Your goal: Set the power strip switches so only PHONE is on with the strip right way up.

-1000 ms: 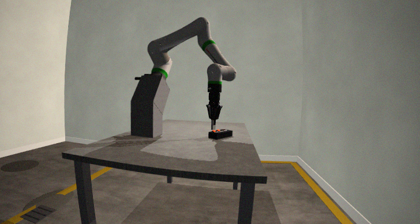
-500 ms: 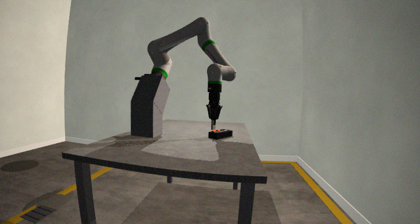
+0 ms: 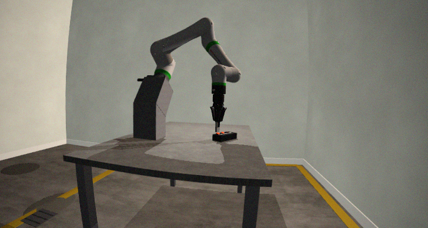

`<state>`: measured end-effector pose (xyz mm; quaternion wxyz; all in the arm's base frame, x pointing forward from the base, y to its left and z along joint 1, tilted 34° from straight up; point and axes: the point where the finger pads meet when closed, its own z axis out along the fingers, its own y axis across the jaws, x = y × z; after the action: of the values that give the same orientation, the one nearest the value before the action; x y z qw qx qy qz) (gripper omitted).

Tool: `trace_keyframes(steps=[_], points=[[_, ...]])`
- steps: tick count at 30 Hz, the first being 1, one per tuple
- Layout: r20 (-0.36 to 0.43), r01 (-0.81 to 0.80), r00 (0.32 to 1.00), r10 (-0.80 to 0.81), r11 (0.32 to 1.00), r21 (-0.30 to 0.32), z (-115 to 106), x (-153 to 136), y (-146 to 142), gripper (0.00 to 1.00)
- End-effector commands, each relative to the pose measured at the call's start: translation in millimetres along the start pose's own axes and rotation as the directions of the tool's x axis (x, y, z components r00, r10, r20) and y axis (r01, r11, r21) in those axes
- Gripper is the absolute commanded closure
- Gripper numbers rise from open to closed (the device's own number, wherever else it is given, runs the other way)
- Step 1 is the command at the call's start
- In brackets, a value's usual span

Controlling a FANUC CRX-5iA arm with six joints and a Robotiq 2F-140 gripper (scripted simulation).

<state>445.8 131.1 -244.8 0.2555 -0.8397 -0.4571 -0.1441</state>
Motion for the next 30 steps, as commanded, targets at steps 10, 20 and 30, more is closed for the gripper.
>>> trace_keyframes(steps=[10,20,30], points=[[0.000,0.000,1.000,0.000,1.000,0.000,1.1,-0.1,0.2,1.00],[0.000,0.000,1.000,0.000,1.000,0.000,5.5,-0.1,0.2,1.00],[0.000,0.000,1.000,0.000,1.000,0.000,8.5,-0.1,0.2,1.00]])
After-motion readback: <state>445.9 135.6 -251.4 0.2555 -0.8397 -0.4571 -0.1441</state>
